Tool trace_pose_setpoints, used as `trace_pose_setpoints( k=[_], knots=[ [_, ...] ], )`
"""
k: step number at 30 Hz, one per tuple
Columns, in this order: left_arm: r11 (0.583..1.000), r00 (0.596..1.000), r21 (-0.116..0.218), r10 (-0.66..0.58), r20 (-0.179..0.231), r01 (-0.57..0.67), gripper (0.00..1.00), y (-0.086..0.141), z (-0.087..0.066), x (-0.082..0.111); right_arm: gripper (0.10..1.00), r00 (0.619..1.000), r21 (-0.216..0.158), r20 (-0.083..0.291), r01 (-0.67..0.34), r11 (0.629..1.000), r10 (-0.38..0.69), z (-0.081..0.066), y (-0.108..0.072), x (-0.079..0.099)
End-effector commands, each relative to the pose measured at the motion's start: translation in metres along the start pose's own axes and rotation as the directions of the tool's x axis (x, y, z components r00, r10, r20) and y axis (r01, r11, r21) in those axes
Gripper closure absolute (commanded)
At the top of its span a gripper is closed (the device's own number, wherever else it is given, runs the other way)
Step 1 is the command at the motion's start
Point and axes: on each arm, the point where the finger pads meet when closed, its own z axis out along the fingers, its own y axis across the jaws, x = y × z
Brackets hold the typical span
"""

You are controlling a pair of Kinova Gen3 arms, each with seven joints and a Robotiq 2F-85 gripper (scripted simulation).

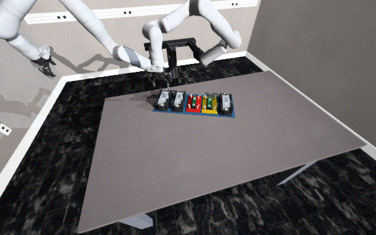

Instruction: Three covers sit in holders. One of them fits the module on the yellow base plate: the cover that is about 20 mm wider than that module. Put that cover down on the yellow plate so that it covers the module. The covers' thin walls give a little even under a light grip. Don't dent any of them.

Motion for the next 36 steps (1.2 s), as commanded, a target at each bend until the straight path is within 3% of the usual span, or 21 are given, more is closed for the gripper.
trace_pose_setpoints(
  k=[1, 25, 36],
  knots=[
    [1.000, 1.000, -0.001, 0.000, -0.002, 0.000, 0.002, 0.000, 0.001, 0.001, 0.100, 1.000, 0.000, 0.001, -0.001, 1.000, 0.001, 0.000, 0.000, 0.000],
    [1.000, 1.000, 0.003, 0.000, -0.003, 0.000, 0.002, -0.001, 0.013, 0.000, 0.100, 1.000, 0.000, 0.001, -0.001, 1.000, 0.001, 0.000, 0.000, 0.000],
    [1.000, 1.000, 0.001, 0.000, -0.004, 0.000, 0.002, 0.000, 0.011, 0.000, 0.100, 1.000, 0.000, 0.001, -0.001, 1.000, 0.001, 0.000, 0.000, 0.000]
  ],
)
